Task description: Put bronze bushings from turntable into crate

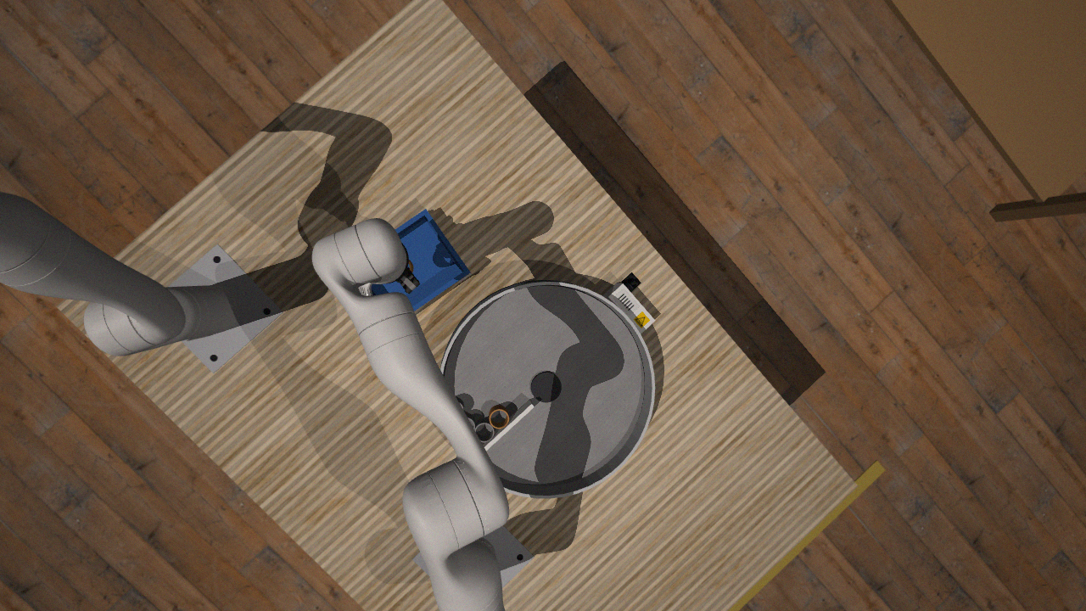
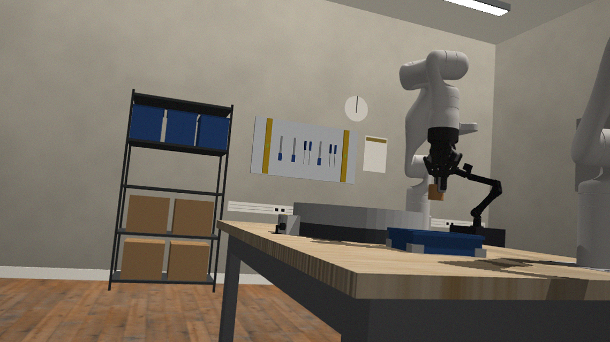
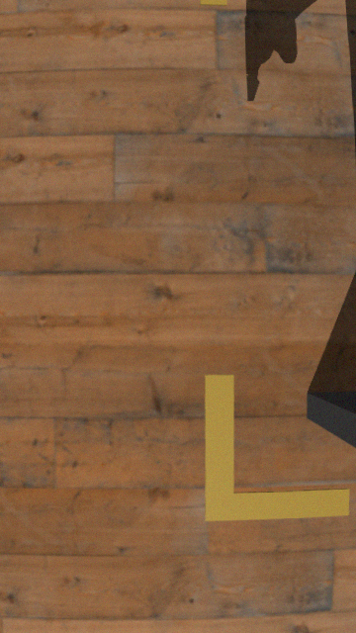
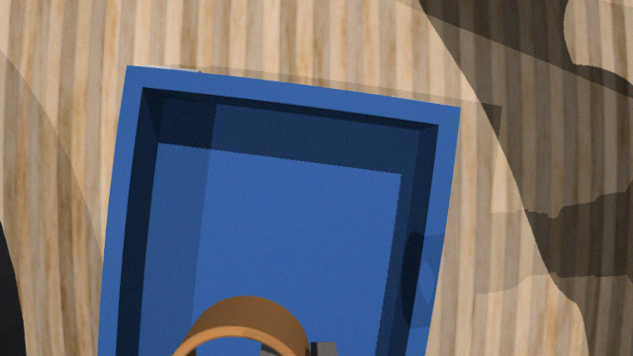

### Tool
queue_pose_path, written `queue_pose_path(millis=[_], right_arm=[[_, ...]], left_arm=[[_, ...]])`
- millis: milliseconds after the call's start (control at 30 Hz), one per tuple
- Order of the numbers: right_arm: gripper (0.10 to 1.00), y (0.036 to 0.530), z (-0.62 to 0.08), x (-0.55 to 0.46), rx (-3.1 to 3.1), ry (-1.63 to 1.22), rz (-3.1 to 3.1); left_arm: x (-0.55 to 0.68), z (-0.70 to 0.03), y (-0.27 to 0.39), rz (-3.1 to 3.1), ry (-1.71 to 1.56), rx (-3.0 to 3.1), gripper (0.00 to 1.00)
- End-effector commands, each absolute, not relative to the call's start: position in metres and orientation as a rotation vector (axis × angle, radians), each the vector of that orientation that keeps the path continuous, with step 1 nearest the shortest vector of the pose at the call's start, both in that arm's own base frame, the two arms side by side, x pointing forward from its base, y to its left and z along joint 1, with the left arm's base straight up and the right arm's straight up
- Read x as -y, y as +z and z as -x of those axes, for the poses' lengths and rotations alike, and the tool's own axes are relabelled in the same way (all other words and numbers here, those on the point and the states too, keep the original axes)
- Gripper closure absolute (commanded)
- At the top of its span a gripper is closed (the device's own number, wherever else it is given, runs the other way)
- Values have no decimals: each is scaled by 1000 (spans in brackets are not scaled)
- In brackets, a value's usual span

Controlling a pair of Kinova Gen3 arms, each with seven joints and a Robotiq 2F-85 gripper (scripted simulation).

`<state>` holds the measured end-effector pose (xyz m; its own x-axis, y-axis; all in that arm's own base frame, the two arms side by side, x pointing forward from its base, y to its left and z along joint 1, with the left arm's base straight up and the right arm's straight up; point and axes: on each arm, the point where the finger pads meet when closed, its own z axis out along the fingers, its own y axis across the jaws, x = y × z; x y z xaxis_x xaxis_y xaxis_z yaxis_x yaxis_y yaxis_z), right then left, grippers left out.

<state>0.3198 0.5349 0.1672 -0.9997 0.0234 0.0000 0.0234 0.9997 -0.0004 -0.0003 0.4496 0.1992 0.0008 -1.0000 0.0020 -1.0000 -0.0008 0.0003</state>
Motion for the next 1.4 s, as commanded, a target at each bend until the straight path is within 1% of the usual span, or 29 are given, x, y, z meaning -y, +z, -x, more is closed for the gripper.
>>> queue_pose_path(millis=[0, 567, 700, 1033, 1367], right_arm=[[1000, 169, -320, -535, 3143, -3, 37], [1000, 166, -320, -535, 3143, -3, 37], [1000, 152, -320, -535, 3143, -3, 37], [1000, 99, -320, -535, 3143, -3, 37], [1000, 93, -320, -535, 3143, -3, 37]], left_arm=[[-450, 0, 200, -2222, 0, 2221, 1], [-450, 0, 200, -2222, 0, 2221, 1], [-450, 0, 200, -2222, 0, 2221, 1], [-450, 0, 200, -2222, 0, 2221, 1], [-450, 0, 200, -2222, 0, 2221, 1]])
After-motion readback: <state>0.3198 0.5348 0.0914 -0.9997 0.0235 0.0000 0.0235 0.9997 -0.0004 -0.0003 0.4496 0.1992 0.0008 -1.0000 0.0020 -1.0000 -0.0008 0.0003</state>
